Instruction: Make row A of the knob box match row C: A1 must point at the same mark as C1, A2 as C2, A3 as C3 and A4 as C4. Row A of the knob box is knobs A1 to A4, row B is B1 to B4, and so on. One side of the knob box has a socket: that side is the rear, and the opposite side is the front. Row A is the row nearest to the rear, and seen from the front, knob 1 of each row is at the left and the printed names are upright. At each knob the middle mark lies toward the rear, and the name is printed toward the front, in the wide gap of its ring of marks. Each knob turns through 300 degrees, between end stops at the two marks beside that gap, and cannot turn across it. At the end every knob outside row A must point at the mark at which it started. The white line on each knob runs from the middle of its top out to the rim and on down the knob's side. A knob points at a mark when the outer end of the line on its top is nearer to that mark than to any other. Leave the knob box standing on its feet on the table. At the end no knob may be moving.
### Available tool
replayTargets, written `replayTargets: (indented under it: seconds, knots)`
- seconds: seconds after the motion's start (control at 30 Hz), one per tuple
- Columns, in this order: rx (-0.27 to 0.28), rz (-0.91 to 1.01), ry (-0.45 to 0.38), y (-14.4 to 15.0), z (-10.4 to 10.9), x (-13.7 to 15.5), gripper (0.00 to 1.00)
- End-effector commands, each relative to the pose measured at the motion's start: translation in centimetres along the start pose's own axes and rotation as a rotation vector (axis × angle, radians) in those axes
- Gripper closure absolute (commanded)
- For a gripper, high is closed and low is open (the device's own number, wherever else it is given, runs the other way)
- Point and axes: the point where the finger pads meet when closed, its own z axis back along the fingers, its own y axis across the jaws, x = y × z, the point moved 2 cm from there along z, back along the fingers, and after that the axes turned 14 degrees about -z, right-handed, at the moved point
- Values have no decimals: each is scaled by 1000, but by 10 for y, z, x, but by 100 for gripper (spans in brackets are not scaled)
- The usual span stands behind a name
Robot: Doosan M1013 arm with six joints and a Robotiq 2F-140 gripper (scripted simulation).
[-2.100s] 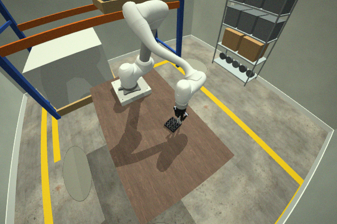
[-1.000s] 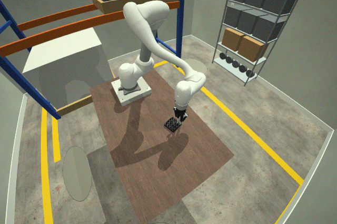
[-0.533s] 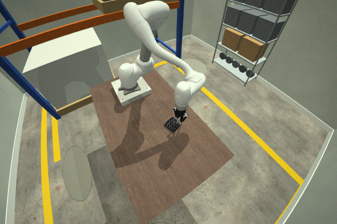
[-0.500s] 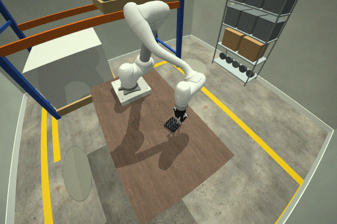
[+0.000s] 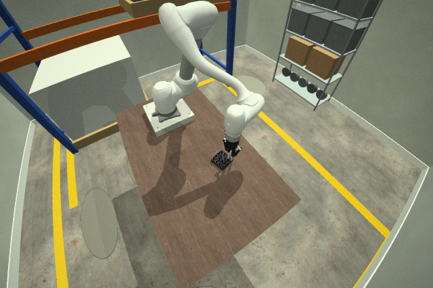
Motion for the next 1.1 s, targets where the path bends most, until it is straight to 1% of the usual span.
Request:
replayTargets:
  seconds: [0.0, 0.5, 0.53, 1.07]
  knots:
    - [0, 0, 0, 0, 0, 0, 88]
    - [0, 0, 0, 0, 0, 0, 88]
    - [0, 0, 0, 0, 0, 0, 95]
    - [0, 0, 0, 0, 0, 0, 95]
